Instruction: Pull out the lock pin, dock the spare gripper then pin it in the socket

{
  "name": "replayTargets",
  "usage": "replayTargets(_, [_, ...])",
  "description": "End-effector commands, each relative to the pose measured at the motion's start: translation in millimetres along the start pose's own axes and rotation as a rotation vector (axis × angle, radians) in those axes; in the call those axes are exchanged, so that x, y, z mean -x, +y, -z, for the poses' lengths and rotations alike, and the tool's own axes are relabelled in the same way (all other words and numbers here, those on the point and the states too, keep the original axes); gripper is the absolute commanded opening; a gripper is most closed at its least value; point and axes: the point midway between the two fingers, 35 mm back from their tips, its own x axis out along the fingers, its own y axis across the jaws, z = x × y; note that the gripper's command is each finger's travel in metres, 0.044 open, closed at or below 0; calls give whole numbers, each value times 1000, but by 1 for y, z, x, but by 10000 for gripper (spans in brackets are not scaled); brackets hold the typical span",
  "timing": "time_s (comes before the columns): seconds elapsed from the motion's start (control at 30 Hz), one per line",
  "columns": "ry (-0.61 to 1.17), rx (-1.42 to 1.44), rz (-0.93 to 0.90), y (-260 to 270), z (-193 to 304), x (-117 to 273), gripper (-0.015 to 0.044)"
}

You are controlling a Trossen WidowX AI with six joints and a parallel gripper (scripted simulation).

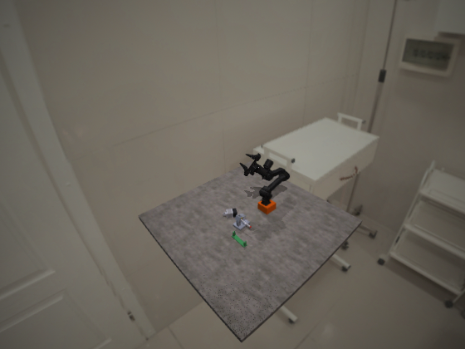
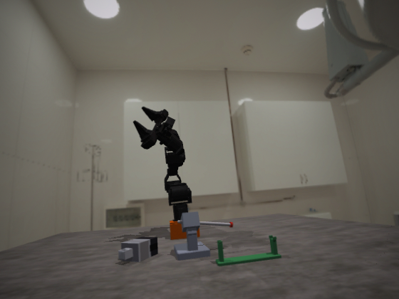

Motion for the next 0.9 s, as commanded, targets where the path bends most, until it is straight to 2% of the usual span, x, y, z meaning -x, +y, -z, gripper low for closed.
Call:
replayTargets(0.0, [-5, 0, -2, 0, -1, 0, 374])
replayTargets(0.1, [-75, 3, -42, 7, -20, -6, 300])
replayTargets(0.43, [-515, 136, -414, 66, -143, -13, 300])
replayTargets(0.63, [-747, 234, -722, 116, -201, 13, 300])
replayTargets(0.87, [-937, 359, -1141, 169, -240, 69, 300])
